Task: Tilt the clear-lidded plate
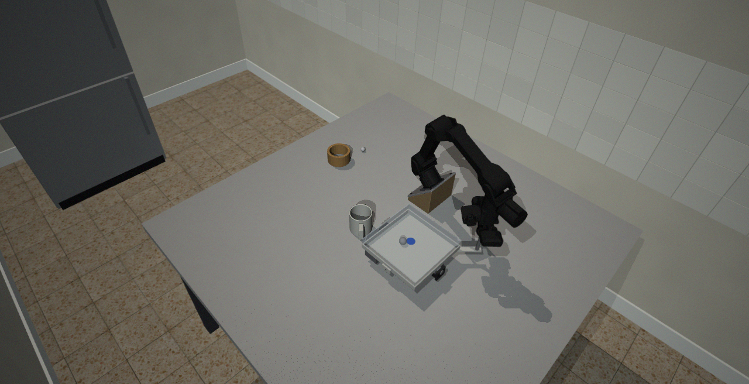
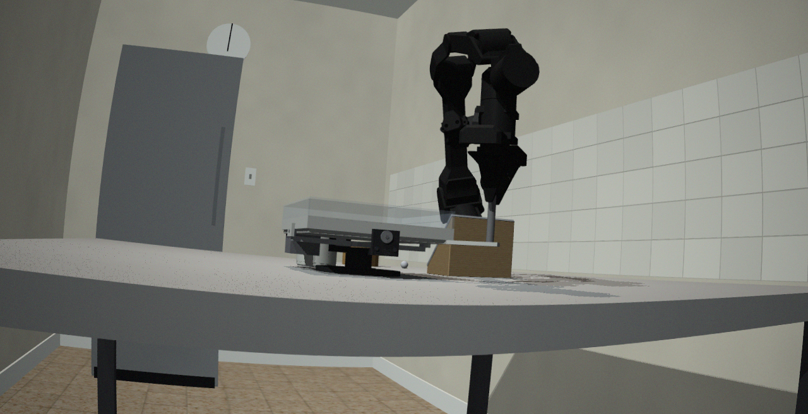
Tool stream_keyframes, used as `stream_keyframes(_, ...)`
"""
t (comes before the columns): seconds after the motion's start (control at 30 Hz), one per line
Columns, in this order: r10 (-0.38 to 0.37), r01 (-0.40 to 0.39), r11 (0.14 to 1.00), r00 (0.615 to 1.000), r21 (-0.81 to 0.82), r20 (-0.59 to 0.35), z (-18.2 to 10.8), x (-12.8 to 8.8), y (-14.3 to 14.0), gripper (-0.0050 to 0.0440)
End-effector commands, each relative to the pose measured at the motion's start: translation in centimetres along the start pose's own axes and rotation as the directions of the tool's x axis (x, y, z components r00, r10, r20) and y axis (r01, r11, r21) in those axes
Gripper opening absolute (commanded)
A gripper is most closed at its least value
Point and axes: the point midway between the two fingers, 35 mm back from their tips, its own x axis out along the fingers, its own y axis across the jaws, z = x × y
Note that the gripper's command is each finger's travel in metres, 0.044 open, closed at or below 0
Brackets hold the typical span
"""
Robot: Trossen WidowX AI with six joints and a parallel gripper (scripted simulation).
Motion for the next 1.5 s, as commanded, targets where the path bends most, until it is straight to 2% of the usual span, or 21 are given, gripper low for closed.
stream_keyframes(0.0, 0.003, -0.003, 1.0, 1.0, -0.003, 0.004, 0.1, 0.15, -0.02, 0.015)
stream_keyframes(1.47, 0.0, 0.0, 1.0, 1.0, -0.003, -0.001, 0.24, -0.15, 0.1, 0.015)
